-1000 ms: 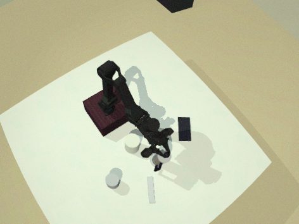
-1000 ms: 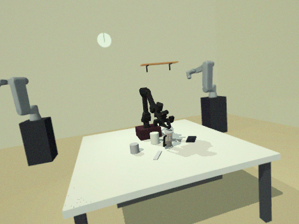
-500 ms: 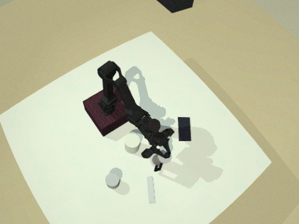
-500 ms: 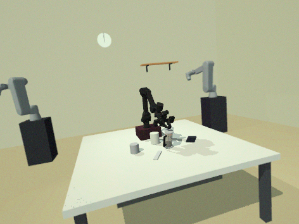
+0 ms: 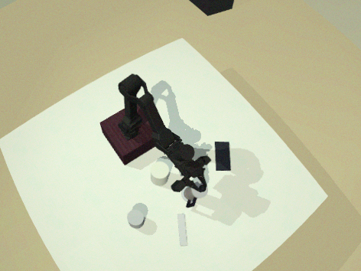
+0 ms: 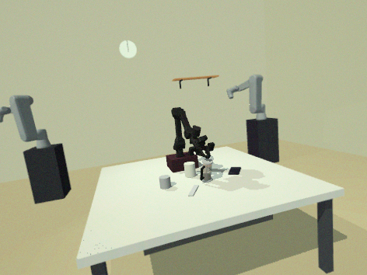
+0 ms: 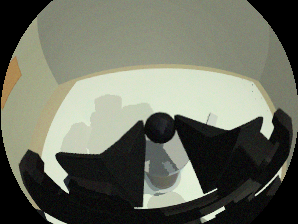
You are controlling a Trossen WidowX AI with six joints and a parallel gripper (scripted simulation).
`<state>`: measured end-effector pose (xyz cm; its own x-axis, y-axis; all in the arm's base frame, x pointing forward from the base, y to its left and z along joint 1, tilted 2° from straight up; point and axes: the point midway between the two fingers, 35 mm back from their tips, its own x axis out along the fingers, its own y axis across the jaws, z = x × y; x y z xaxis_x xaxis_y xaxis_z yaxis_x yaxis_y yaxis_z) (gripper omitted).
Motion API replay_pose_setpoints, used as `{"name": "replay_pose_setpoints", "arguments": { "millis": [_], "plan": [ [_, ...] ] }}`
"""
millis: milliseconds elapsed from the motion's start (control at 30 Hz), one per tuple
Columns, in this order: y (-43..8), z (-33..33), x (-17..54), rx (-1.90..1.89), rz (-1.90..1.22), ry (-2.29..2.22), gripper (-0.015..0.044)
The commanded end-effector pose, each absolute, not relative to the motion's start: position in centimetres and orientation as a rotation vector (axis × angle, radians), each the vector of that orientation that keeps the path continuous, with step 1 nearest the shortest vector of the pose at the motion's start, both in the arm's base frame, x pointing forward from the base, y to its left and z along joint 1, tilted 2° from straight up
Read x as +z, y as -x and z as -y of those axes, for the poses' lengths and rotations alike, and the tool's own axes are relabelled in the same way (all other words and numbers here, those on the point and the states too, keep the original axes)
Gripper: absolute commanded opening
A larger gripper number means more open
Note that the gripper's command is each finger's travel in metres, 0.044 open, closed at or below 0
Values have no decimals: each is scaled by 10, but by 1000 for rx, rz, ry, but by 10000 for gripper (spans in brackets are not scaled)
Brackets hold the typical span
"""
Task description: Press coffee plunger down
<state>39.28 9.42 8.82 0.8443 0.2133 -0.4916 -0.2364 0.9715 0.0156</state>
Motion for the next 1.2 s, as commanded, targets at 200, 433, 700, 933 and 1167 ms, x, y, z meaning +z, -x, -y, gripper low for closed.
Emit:
{"name": "replay_pose_setpoints", "arguments": {
  "millis": [200,433,700,933,1167],
  "plan": [
    [-393,-94,88,237,-514,46,121],
    [-393,-94,88,237,-514,46,200],
    [-393,-94,88,237,-514,46,410],
    [-390,-94,94,237,-517,49,440],
    [-363,-85,141,233,-527,50,440]
  ]
}}
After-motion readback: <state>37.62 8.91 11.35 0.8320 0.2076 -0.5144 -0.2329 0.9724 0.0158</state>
